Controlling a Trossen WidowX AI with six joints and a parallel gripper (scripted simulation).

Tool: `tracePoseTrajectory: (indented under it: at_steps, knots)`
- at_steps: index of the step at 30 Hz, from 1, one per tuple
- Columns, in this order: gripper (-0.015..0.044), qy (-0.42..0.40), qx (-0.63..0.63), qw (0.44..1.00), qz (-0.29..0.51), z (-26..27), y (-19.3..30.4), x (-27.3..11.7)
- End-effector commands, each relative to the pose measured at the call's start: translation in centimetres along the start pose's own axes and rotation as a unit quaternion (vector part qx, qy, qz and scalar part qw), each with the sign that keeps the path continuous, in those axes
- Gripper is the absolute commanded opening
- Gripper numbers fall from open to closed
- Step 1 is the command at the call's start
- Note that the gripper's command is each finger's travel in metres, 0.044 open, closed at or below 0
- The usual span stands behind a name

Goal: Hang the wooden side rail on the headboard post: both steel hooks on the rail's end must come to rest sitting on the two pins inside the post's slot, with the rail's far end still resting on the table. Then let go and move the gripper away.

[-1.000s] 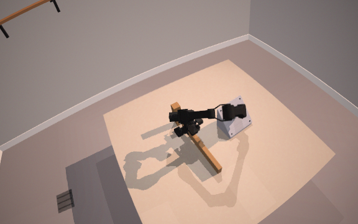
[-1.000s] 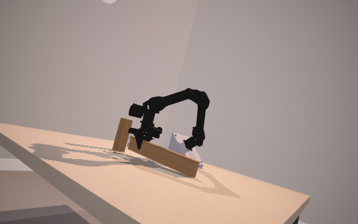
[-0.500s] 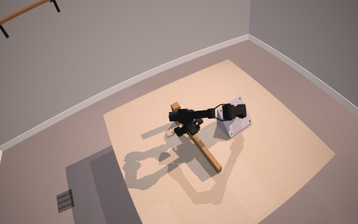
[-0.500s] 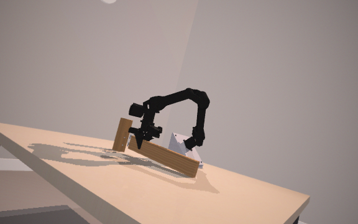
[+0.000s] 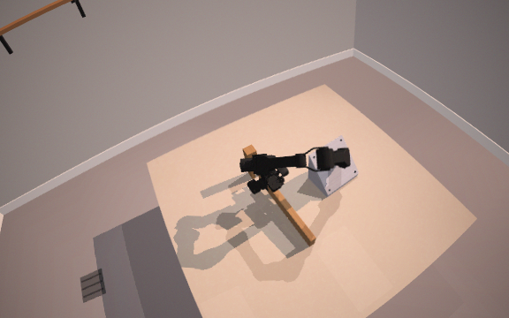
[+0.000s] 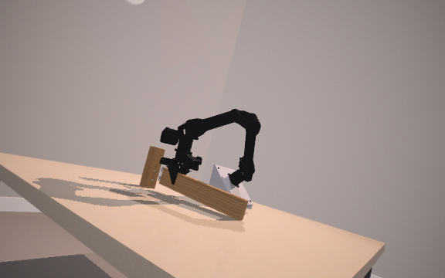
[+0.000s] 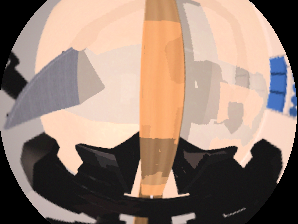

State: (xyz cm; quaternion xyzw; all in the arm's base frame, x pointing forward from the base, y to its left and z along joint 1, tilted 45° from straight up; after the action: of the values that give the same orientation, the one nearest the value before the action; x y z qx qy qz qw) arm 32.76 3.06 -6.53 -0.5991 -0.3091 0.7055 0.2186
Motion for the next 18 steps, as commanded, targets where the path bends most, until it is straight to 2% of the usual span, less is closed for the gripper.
tracePoseTrajectory:
  at_steps: [1,18]
  knots:
    - [0.0,0.011,-0.002,1.0,0.002,-0.39,0.16,-0.85]
    - [0.0,0.011,-0.002,1.0,0.002,-0.55,0.29,-0.75]
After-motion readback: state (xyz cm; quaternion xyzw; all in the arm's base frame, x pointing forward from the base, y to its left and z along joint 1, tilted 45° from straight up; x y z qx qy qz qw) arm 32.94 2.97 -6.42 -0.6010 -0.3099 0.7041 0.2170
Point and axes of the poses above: the point midway between the two fingers, 35 mm back from their tips, its own x axis out along the fingers, its own z axis across the jaws, y = z × x, the point moved 2 cm from there along -x, back along the fingers, and after that the axes turned 7 degrees about x, right-handed, at the moved point
